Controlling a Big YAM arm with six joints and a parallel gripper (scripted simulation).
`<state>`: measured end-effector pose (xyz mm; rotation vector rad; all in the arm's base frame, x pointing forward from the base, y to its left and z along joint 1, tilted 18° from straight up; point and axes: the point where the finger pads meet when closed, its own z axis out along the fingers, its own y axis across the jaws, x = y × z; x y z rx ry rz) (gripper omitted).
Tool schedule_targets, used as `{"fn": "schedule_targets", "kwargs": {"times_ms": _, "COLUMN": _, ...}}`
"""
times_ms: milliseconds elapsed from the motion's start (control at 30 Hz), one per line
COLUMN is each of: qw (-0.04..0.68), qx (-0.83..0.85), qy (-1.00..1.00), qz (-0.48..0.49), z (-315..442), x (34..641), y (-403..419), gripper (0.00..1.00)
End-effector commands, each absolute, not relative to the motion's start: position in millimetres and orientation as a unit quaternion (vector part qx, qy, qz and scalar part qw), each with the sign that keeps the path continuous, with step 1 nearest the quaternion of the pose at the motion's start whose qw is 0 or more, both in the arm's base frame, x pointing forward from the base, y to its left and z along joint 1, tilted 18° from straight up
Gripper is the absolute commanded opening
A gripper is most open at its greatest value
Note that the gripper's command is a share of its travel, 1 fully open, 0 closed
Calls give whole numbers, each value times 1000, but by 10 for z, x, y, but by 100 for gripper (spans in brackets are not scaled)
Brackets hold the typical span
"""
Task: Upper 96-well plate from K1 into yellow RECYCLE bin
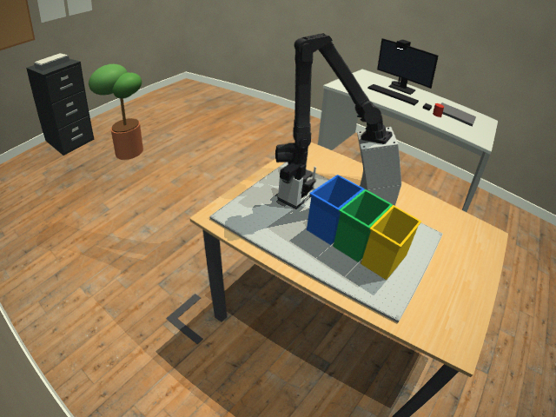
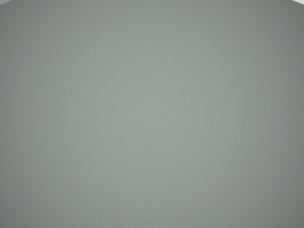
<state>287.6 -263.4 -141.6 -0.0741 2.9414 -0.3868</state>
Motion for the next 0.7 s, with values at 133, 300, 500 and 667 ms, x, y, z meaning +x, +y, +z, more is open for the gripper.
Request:
{"fn": "schedule_targets", "kwargs": {"times_ms": 133, "qw": 83, "qx": -21, "qy": 988, "qz": -129, "z": -1478, "x": 2839, "y": -2691, "gripper": 0}}
{"fn": "schedule_targets", "kwargs": {"times_ms": 300, "qw": 83, "qx": -21, "qy": 988, "qz": -129, "z": -1478, "x": 2839, "y": -2691, "gripper": 0}}
{"fn": "schedule_targets", "kwargs": {"times_ms": 500, "qw": 83, "qx": -21, "qy": 988, "qz": -129, "z": -1478, "x": 2839, "y": -2691, "gripper": 0}}
{"fn": "schedule_targets", "kwargs": {"times_ms": 667, "qw": 83, "qx": -21, "qy": 988, "qz": -129, "z": -1478, "x": 2839, "y": -2691, "gripper": 0}}
